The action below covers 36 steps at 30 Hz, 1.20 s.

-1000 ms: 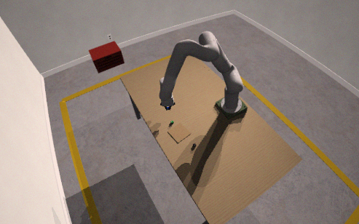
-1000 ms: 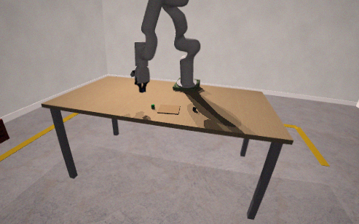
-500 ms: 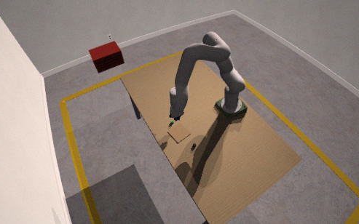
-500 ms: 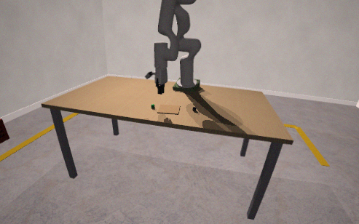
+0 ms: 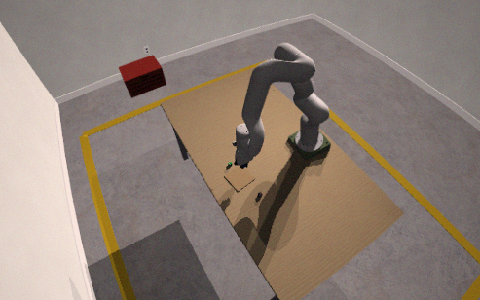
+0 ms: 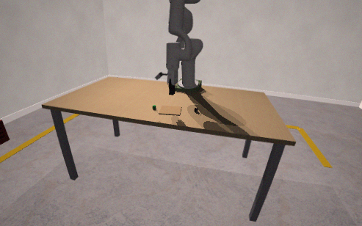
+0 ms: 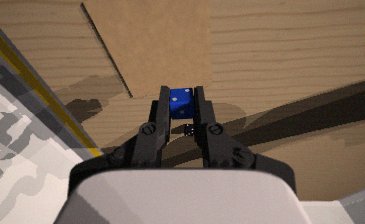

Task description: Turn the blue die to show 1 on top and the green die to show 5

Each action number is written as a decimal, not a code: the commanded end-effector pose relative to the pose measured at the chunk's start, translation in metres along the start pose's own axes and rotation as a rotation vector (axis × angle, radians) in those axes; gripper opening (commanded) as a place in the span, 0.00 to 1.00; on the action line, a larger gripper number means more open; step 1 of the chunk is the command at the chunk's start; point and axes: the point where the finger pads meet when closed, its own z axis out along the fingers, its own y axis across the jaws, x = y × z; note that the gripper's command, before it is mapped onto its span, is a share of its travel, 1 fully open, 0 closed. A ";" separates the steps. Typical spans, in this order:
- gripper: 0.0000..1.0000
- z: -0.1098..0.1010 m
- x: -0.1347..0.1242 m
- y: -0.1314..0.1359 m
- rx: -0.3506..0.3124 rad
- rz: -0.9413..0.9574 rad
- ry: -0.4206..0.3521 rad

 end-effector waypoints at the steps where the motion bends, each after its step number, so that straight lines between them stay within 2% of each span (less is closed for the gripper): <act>1: 0.15 0.000 0.000 -0.001 0.002 0.000 0.001; 10: 0.15 0.013 -0.001 -0.001 0.001 0.000 0.002; 21: 0.15 0.073 -0.001 -0.001 0.001 0.000 0.002; 24: 0.15 0.084 -0.001 -0.001 0.001 0.000 0.002; 36: 0.15 0.095 -0.001 -0.001 0.001 0.000 0.002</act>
